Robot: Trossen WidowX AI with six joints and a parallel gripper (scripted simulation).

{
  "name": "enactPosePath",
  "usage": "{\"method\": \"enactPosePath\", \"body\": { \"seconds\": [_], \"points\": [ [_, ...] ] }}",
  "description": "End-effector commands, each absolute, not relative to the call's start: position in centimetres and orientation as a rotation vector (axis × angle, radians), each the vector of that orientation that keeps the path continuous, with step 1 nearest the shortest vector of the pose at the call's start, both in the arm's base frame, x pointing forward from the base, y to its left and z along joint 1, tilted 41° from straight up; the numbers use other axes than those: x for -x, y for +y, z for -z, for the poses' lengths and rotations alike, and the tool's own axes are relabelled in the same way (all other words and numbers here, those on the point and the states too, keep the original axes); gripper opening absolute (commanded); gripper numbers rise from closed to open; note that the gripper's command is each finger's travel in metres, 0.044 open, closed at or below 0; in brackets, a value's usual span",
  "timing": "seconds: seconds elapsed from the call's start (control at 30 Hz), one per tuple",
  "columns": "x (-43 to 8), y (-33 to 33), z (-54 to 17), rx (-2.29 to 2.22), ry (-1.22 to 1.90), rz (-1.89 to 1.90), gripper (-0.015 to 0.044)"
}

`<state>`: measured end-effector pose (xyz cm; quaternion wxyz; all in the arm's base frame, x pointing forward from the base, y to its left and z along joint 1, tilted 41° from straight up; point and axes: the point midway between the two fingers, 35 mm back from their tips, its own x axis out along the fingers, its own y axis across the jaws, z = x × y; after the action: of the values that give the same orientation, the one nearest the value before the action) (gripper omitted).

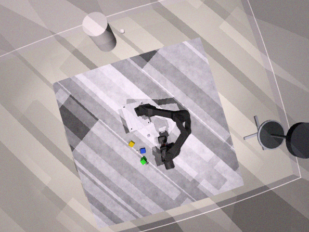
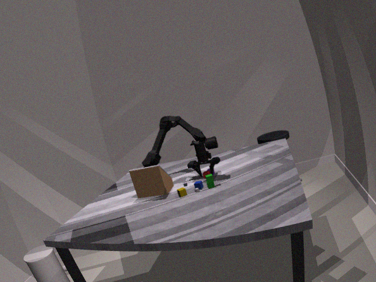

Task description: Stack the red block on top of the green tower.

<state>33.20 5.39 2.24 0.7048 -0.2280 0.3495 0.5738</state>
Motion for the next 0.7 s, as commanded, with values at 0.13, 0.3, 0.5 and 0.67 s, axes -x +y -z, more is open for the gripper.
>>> {"method": "enactPosePath", "body": {
  "seconds": [0.13,0.3,0.5,0.67],
  "points": [
    [-33.2,5.4,-2.3,0.501,0.773,-1.275,0.0145],
    [-33.2,5.4,-2.3,0.501,0.773,-1.275,0.0111],
    [-33.1,4.6,-3.2,0.502,0.774,-1.275,0.0],
    [-32.8,2.8,-5.2,0.503,0.775,-1.274,0.0]
  ]
}}
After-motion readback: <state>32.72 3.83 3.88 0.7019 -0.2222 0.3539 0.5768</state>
